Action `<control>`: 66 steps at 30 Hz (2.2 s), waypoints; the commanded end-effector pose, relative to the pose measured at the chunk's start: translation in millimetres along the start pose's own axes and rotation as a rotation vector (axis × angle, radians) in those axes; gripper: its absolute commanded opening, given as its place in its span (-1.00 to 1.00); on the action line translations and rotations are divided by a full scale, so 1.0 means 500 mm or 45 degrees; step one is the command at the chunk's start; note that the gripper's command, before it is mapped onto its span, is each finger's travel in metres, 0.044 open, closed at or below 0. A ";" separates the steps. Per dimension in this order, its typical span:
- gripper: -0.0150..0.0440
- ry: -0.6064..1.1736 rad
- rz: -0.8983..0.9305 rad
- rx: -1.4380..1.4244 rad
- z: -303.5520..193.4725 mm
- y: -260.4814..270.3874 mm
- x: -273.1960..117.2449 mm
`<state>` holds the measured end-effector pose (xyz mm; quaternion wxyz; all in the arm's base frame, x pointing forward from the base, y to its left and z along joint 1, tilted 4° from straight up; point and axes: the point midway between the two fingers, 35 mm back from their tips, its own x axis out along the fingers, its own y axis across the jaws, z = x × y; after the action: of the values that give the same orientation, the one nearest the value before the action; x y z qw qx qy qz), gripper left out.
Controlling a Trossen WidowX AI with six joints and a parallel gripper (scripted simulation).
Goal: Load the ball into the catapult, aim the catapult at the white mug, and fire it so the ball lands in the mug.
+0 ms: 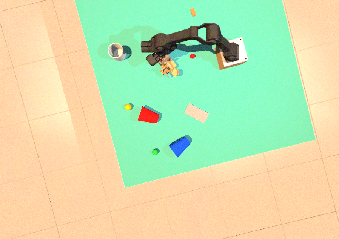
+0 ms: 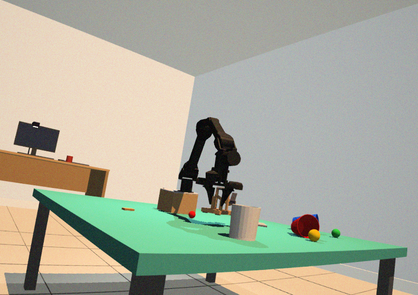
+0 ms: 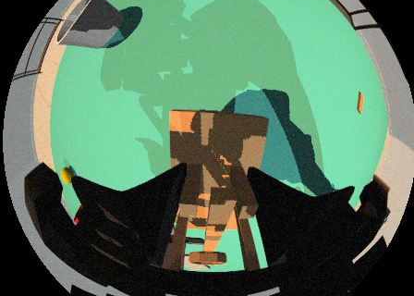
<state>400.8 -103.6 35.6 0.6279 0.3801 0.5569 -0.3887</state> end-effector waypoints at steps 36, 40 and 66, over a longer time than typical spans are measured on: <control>-0.49 0.010 0.005 -0.967 -0.014 0.041 0.015; -0.49 0.010 0.005 -0.967 -0.014 0.042 0.029; -0.49 0.007 0.001 -0.960 -0.015 0.043 0.085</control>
<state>420.1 -90.5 -7.3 0.7219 0.1233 0.6632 -0.1544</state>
